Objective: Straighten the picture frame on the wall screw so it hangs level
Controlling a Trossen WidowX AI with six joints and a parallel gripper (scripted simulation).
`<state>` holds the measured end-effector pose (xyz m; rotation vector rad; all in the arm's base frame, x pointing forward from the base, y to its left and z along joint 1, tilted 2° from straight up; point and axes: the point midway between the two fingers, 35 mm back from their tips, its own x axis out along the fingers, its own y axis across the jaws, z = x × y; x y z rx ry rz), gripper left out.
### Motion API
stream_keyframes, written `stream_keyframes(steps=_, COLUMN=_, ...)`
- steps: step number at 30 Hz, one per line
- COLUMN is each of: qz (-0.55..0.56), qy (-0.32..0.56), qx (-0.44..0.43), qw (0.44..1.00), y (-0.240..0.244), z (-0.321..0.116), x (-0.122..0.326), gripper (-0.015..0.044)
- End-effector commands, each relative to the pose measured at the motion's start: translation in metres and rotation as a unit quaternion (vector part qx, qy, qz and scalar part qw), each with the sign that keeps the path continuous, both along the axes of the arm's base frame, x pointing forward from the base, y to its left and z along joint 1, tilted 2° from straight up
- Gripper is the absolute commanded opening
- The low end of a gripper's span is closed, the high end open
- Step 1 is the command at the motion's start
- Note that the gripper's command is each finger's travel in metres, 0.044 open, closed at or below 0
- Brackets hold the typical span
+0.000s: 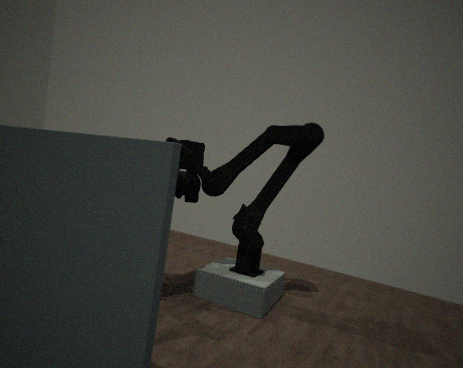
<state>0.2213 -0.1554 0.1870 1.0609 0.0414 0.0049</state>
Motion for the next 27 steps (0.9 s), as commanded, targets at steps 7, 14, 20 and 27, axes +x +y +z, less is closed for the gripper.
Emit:
stream_keyframes(steps=7, qz=0.005, qy=0.000, qx=-0.012, qw=1.000, y=0.0088, z=0.0014, x=-0.0153, gripper=0.0260)
stream_keyframes(steps=14, qz=0.005, qy=0.000, qx=-0.013, qw=1.000, y=0.0094, z=0.0012, x=-0.0160, gripper=0.0260)
stream_keyframes(steps=20, qz=0.005, qy=0.000, qx=-0.013, qw=1.000, y=0.0094, z=0.0012, x=-0.0160, gripper=0.0260)
stream_keyframes(steps=27, qz=0.005, qy=0.000, qx=-0.013, qw=1.000, y=0.0094, z=0.0012, x=-0.0160, gripper=0.0260)
